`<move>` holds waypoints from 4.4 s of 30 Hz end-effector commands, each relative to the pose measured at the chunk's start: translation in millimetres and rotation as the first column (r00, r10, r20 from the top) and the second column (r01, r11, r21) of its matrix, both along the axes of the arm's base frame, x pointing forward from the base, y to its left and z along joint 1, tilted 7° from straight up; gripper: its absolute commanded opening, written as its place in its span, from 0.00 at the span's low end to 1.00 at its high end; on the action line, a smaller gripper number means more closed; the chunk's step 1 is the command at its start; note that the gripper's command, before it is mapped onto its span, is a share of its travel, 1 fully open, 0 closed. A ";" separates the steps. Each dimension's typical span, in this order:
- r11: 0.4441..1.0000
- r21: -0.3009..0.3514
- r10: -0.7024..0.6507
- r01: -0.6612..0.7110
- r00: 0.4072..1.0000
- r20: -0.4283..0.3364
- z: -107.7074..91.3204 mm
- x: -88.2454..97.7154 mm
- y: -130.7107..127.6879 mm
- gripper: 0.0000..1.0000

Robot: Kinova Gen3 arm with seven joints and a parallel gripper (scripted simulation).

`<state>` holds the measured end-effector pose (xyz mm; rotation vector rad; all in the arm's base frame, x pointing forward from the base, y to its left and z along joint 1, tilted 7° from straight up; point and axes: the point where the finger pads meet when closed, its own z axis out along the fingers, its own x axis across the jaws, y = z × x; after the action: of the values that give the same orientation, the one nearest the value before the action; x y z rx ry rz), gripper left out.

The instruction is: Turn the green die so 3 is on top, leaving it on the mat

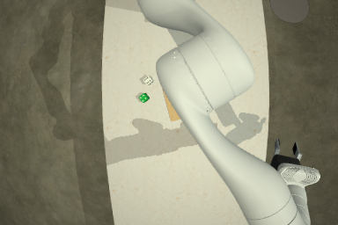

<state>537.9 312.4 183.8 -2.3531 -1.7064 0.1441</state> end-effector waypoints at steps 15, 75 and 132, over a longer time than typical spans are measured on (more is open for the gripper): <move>0.999 -0.033 -0.003 0.007 0.995 0.098 -31.5 36.2 -126.7 1.00; 0.953 -0.237 0.233 -0.188 0.956 0.180 -113.9 -151.3 -491.4 1.00; 0.953 -0.237 0.233 -0.188 0.956 0.180 -213.3 -150.1 -507.3 1.00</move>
<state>386.5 -195.8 -28.0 -2.4053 -2.1349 0.1395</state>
